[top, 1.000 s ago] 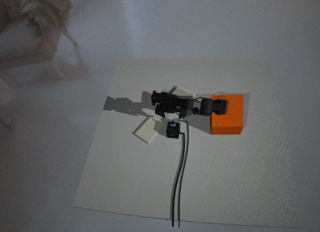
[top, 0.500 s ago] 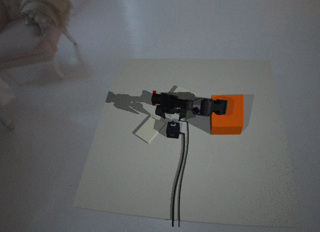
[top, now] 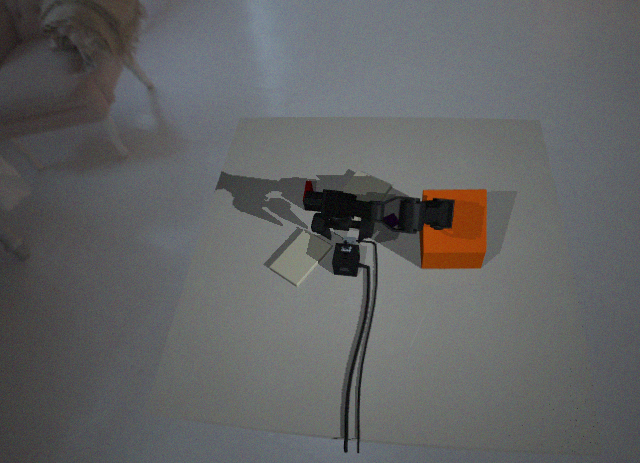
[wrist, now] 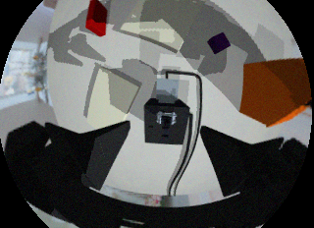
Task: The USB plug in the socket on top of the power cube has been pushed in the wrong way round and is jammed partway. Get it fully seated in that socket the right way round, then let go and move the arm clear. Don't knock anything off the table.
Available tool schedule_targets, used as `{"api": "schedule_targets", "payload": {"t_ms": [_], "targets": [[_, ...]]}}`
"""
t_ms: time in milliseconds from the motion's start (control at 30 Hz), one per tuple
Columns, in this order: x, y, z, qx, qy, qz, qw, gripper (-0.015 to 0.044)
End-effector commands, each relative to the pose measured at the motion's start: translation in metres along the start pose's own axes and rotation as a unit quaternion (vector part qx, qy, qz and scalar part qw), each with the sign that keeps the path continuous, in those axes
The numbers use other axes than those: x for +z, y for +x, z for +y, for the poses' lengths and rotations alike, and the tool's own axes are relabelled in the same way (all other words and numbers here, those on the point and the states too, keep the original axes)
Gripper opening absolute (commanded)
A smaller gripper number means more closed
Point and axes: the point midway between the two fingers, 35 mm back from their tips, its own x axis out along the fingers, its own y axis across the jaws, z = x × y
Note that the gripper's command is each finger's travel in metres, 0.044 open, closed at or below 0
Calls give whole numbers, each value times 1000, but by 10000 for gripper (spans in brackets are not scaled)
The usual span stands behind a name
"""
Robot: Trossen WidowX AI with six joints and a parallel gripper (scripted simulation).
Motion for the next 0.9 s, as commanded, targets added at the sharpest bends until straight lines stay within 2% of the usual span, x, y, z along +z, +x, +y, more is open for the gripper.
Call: {"api": "schedule_targets", "payload": {"t_ms": [0, 333, 867], "targets": [[1, 6, -2, -2, 4, 0, 1000, 440], [1, 11, -2, -2, 4, 0, 1000, 440], [1, 9, -1, -1, 1, -1, 1000, 20]]}}
